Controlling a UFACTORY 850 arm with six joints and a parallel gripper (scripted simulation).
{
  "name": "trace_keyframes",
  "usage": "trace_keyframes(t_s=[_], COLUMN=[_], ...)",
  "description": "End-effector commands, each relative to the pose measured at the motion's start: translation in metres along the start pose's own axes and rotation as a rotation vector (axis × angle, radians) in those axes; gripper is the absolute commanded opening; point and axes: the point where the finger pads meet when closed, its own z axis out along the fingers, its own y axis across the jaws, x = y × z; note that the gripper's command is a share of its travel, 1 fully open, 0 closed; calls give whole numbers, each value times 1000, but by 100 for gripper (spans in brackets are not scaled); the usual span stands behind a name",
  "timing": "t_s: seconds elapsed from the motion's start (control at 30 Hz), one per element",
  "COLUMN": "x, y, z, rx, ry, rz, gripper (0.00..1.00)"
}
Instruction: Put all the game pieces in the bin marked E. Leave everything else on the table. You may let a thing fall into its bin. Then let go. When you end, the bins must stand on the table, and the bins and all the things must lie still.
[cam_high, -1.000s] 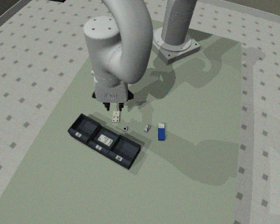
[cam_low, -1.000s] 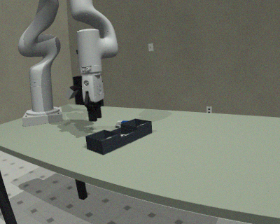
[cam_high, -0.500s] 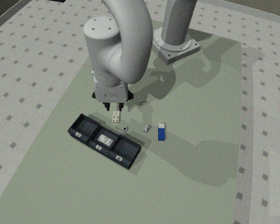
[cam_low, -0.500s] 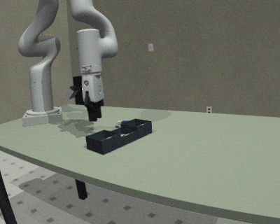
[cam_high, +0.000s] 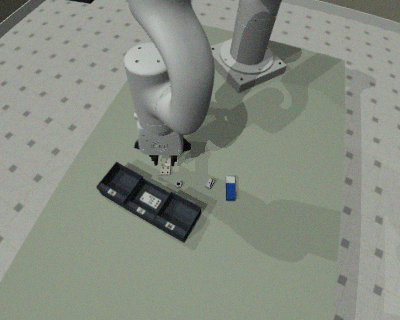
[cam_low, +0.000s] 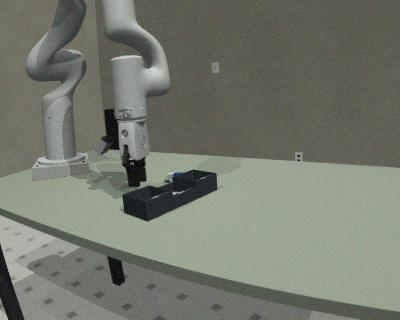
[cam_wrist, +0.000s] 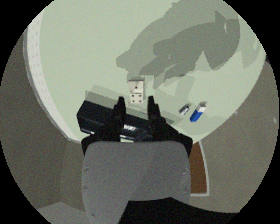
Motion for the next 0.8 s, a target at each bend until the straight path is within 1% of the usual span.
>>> trace_keyframes(t_s=[0.0,0.07,0.5,0.77], x=[-1,-1,-1,-1], y=[0,0,0,0], z=[11,18,30,30], rx=[0,0,0,0], ry=[-2,-2,-2,-2], rz=[0,0,0,0], gripper=[41,41,41,41])
